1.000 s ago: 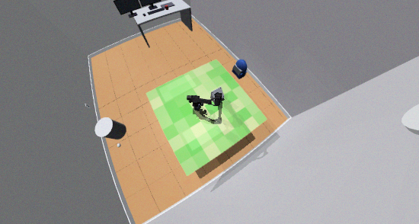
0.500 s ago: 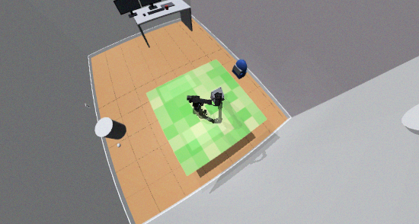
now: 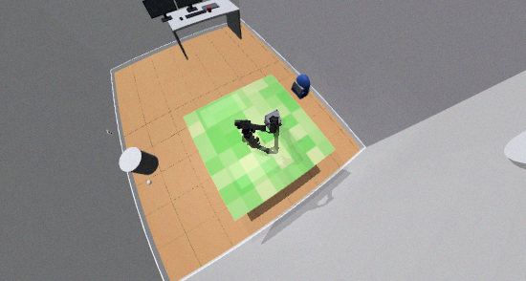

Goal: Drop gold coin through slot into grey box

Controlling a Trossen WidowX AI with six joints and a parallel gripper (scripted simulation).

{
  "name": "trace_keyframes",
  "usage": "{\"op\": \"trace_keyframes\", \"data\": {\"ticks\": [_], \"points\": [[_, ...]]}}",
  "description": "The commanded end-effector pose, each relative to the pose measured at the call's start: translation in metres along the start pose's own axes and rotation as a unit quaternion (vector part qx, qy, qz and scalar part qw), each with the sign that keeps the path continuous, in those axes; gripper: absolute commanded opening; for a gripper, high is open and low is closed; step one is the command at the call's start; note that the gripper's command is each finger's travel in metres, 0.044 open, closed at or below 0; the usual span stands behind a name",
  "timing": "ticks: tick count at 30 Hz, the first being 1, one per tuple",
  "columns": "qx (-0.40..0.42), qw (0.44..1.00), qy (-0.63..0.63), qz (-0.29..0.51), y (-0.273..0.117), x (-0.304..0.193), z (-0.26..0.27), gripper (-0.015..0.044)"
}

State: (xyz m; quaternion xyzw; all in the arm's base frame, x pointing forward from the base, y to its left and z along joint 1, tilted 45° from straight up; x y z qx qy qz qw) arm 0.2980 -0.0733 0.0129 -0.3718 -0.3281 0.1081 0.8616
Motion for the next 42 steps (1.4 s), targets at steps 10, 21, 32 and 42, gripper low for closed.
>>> {"op": "trace_keyframes", "data": {"ticks": [10, 21, 32, 42], "points": [[-0.001, 1.0, 0.005, -0.001, 0.005, -0.001, 0.001, 0.0], [-0.001, 1.0, 0.004, -0.001, 0.009, -0.001, 0.001, 0.0], [-0.001, 1.0, 0.003, -0.001, 0.014, 0.0, 0.0, 0.0], [-0.001, 1.0, 0.005, -0.001, 0.018, -0.001, 0.002, 0.0]]}}
Point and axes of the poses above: the point midway between the two fingers, 35 mm back from their tips, its own y axis out along the fingers, its own z axis across the jaws, x = y × z, the point moved 2 cm from there along -y, back along the fingers, and after that the axes turned 1 degree about -y, right-handed, at the moved point
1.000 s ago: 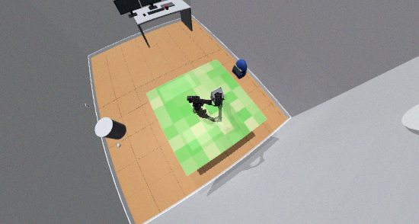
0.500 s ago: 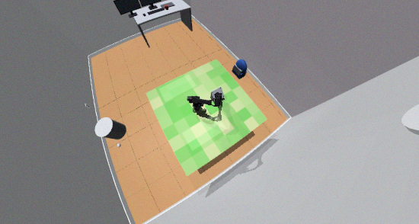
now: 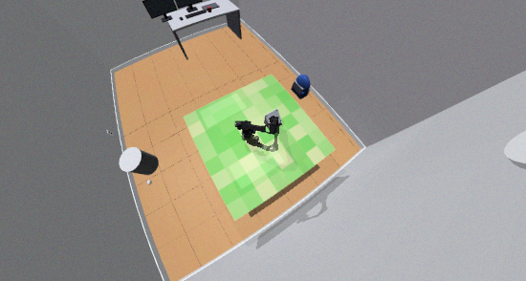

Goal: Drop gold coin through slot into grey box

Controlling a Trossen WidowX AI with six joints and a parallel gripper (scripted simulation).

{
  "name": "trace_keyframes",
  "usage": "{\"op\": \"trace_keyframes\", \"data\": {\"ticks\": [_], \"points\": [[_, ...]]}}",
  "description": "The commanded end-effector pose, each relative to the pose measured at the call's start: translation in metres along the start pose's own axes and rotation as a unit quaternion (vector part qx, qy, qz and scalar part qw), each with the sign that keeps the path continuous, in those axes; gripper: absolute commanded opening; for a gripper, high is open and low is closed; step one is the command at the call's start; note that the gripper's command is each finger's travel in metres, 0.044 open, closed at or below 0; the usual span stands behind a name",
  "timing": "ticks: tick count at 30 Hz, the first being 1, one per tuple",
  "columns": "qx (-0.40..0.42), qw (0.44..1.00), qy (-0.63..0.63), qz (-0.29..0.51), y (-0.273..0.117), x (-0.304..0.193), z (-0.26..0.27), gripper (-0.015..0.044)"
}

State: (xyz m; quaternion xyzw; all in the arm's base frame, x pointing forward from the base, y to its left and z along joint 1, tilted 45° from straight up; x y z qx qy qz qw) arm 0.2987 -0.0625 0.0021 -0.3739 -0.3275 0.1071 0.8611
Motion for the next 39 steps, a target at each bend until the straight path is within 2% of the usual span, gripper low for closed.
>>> {"op": "trace_keyframes", "data": {"ticks": [1, 6, 15, 24, 26, 29, 39], "points": [[0.0, 1.0, 0.0, 0.0, 0.0, 0.0, 0.0, 0.0026], [0.0, 1.0, 0.0, 0.0, 0.0, 0.0, 0.0, 0.0157], [0.0, 1.0, 0.0, 0.0, 0.0, 0.0, 0.0, 0.0161], [0.0, 1.0, 0.001, 0.0, -0.02, 0.0, 0.0, 0.0397], [0.002, 1.0, 0.003, 0.0, -0.039, -0.001, 0.001, 0.044], [0.005, 1.0, 0.004, 0.0, -0.061, -0.003, 0.004, 0.044], [0.005, 1.0, 0.004, 0.0, -0.061, -0.003, 0.004, 0.044]]}}
Point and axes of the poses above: the point midway between the two fingers, 35 mm back from their tips, its own y axis out along the fingers, its own z axis across the jaws, x = y × z, the point moved 2 cm from there along -y, back along the fingers, and after that the axes turned 1 degree about -y, right-handed, at the moved point
